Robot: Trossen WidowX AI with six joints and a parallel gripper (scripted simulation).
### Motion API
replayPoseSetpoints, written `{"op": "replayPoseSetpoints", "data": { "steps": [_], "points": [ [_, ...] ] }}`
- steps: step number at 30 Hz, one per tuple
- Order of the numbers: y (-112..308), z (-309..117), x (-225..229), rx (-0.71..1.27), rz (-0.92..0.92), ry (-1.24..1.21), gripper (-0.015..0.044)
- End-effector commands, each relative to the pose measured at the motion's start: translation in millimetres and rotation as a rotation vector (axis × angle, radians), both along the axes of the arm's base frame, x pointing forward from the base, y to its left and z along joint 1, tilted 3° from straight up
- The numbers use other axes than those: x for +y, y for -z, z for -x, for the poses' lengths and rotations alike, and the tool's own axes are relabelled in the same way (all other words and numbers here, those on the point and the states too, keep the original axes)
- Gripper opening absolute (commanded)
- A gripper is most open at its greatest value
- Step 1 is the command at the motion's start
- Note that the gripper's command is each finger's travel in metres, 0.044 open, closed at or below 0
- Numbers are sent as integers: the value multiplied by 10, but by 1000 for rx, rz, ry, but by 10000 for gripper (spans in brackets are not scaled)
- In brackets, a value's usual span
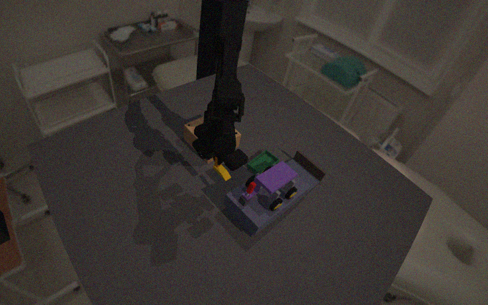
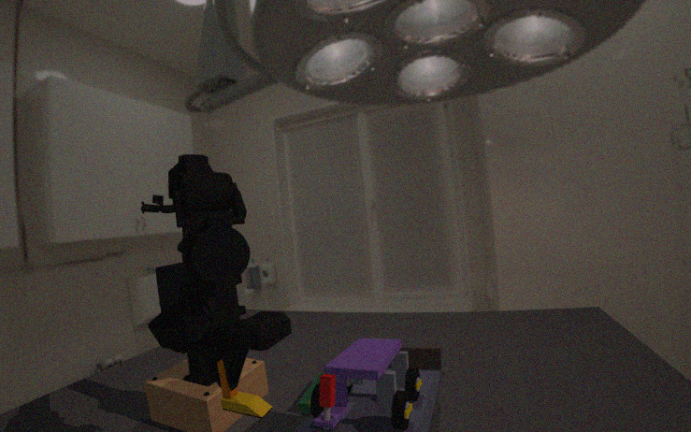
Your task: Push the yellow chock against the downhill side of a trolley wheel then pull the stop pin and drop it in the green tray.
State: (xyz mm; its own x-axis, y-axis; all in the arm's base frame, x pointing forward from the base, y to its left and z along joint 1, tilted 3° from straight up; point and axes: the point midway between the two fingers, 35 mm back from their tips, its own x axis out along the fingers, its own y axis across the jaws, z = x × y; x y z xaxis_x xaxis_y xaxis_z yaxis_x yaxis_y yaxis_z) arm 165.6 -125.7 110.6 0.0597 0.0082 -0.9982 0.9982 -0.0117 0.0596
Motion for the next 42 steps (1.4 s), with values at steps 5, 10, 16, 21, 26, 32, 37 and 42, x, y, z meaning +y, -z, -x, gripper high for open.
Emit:
{"op": "replayPoseSetpoints", "data": {
  "steps": [5,10,16,21,26,32,37,42],
  "points": [
    [-271,5,-39,-3,8,-2,0],
    [-339,5,-50,-3,8,-2,0],
    [-339,5,-50,-3,11,-47,0],
    [-339,5,-50,-4,21,-214,0],
    [-339,5,-50,-4,31,-382,0],
    [-339,5,-50,-5,43,-589,0],
    [-339,5,-50,-6,54,-761,0],
    [-339,5,-50,-7,64,-933,0]
  ]
}}
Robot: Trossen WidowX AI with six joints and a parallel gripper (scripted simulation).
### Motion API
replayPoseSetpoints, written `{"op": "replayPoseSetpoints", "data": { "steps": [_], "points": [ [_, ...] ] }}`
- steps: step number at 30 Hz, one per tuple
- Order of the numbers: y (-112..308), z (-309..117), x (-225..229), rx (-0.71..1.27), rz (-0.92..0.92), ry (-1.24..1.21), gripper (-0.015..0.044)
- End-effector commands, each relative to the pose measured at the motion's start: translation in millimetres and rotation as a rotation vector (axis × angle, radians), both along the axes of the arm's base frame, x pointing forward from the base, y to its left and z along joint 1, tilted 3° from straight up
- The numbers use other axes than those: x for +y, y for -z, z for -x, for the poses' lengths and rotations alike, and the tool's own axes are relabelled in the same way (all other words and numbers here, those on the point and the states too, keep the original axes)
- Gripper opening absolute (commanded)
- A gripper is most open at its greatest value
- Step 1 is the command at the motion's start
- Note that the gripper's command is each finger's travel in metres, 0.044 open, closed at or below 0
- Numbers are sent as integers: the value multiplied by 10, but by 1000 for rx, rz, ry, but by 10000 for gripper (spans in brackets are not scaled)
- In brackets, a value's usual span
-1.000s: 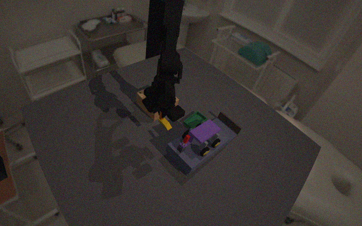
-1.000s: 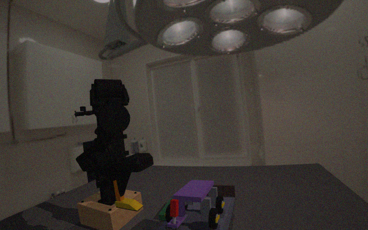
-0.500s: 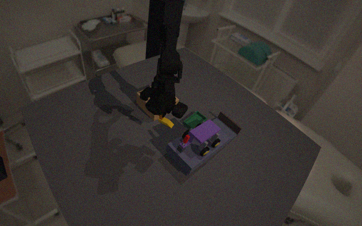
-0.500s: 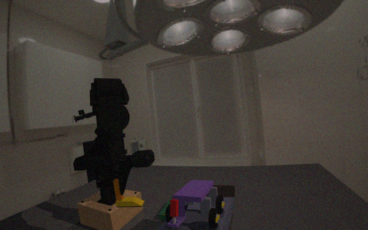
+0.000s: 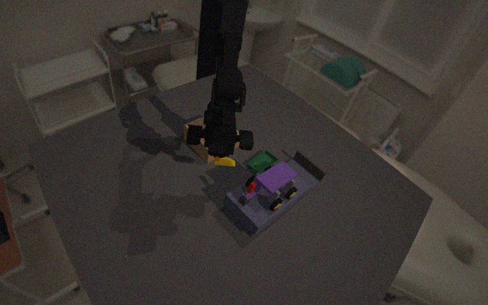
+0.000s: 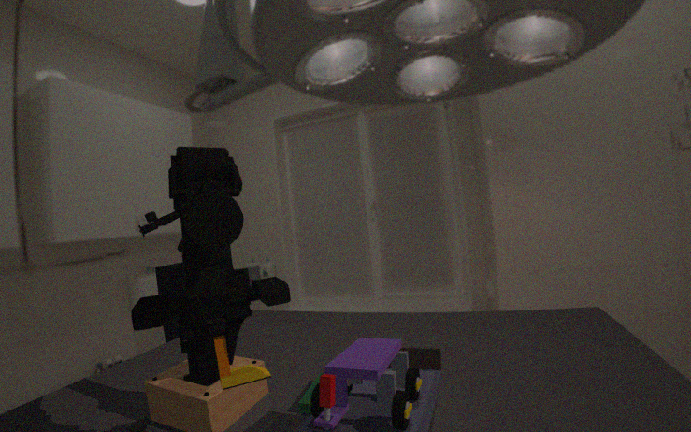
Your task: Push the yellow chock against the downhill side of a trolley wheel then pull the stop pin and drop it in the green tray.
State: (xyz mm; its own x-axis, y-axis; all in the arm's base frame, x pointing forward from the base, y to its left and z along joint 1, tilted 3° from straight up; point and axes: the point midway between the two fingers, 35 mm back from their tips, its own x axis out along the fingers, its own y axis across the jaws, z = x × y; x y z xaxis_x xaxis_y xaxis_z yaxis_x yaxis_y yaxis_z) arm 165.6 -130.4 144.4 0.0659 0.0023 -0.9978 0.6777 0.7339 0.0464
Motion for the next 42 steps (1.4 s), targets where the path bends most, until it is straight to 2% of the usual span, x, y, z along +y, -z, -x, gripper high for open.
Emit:
{"op": "replayPoseSetpoints", "data": {
  "steps": [1,42],
  "points": [
    [-1,5,-4,3,10,-133,0],
    [-1,6,-3,1,94,-1448,0]
  ]
}}
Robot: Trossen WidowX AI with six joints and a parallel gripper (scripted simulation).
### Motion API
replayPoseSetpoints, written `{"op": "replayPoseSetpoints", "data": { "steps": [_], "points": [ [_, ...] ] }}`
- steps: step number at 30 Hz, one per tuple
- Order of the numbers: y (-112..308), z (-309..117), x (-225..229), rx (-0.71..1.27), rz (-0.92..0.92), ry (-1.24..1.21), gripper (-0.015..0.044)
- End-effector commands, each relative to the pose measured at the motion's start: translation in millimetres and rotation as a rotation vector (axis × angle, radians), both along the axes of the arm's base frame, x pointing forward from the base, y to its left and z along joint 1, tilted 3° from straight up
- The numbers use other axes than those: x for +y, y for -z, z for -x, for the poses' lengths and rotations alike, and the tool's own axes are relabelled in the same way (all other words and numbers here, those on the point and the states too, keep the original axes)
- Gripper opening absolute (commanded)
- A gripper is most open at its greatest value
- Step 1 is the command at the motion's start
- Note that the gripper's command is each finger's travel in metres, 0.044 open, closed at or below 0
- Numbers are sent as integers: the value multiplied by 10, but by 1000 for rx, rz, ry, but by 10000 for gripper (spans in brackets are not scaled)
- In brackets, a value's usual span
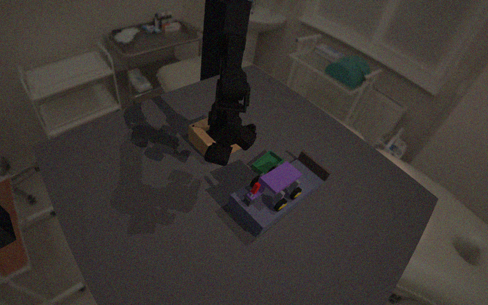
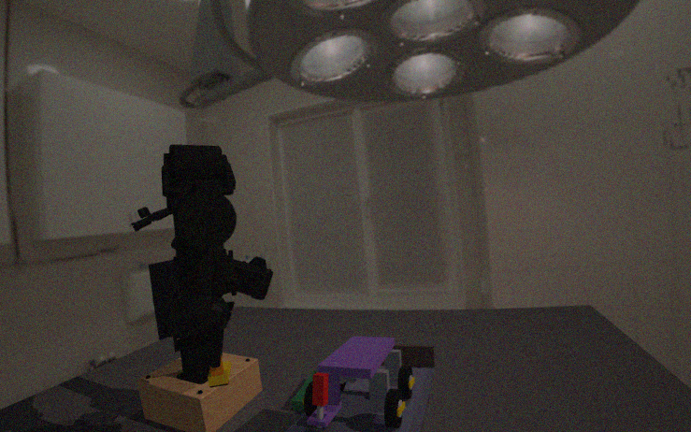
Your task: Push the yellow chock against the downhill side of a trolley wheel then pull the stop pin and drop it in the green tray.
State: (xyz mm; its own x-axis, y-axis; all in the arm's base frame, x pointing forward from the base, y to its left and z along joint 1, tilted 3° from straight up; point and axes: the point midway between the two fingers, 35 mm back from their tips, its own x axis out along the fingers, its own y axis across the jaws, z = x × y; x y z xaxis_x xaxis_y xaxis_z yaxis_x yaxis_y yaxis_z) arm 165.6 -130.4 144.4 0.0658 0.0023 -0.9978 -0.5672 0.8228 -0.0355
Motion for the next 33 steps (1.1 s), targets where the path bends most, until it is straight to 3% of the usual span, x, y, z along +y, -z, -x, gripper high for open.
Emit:
{"op": "replayPoseSetpoints", "data": {
  "steps": [1,23,33],
  "points": [
    [0,6,-3,3,10,-133,0],
    [0,6,-3,3,59,-883,0],
    [2,-11,41,2,60,-913,0]
  ]
}}
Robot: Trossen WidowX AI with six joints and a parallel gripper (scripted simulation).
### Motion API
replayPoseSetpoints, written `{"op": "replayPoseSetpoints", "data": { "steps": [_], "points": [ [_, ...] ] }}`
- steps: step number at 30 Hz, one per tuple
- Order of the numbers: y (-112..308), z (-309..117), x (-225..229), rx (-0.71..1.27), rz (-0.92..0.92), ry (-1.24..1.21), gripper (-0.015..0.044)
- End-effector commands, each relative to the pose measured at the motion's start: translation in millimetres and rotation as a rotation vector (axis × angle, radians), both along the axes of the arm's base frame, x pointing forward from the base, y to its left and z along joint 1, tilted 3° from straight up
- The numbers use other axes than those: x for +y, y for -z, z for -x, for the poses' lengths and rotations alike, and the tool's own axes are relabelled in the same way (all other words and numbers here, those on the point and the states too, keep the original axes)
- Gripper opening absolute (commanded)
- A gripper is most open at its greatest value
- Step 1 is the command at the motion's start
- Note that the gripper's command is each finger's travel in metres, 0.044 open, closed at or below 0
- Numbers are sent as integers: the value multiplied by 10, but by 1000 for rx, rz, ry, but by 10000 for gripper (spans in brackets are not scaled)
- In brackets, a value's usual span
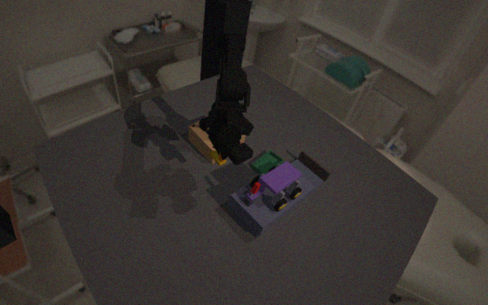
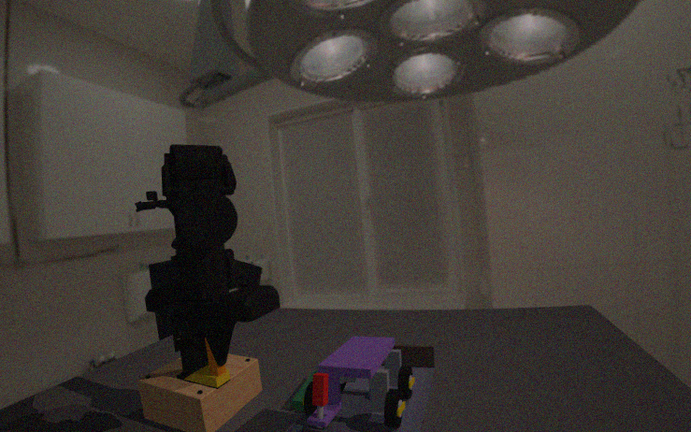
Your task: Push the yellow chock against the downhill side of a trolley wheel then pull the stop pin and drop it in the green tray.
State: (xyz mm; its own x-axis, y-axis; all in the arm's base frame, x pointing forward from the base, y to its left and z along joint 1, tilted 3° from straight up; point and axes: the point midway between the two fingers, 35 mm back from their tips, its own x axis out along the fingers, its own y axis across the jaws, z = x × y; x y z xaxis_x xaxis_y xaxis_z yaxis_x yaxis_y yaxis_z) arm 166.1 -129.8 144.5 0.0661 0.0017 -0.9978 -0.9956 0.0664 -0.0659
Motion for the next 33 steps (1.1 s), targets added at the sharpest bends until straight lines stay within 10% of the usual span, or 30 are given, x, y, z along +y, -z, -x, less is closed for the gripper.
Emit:
{"op": "replayPoseSetpoints", "data": {
  "steps": [1,33],
  "points": [
    [5,-17,65,4,2,-21,0],
    [17,-353,999,-1,-5,-53,0]
  ]
}}
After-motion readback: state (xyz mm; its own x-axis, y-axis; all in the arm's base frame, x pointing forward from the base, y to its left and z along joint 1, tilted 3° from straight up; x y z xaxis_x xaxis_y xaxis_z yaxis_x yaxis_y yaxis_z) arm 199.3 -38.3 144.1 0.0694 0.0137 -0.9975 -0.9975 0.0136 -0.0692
